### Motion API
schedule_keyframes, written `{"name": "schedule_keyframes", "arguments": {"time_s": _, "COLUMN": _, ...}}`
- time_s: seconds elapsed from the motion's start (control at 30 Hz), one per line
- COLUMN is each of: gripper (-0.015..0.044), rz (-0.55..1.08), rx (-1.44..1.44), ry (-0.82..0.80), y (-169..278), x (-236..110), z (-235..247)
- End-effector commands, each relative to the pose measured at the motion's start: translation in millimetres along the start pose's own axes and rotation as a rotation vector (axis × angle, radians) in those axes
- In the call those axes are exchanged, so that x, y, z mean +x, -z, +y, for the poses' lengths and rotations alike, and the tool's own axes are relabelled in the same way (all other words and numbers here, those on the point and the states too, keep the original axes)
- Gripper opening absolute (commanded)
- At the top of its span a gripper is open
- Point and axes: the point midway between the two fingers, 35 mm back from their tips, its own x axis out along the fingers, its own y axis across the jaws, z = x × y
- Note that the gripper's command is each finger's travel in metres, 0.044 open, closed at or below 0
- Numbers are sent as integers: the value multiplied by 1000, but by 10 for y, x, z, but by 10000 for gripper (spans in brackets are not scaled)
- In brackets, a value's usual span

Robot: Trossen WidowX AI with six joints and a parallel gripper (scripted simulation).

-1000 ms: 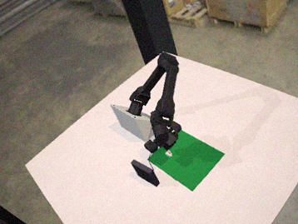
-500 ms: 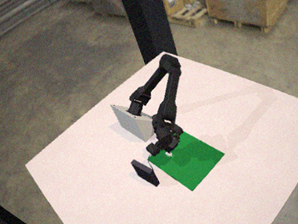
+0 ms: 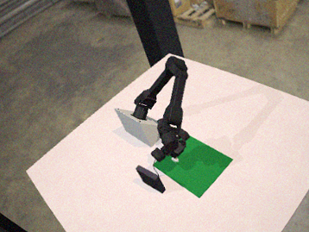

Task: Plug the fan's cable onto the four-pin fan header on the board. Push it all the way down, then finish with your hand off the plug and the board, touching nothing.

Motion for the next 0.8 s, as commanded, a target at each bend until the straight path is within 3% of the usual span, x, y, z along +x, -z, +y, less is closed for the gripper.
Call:
{"name": "schedule_keyframes", "arguments": {"time_s": 0.0, "gripper": 0, "rz": 0, "rx": 4, "ry": -3, "y": 8, "x": 4, "z": 9}}
{"name": "schedule_keyframes", "arguments": {"time_s": 0.77, "gripper": 0, "rz": 0, "rx": -7, "ry": -3, "y": -2, "x": 4, "z": 5}}
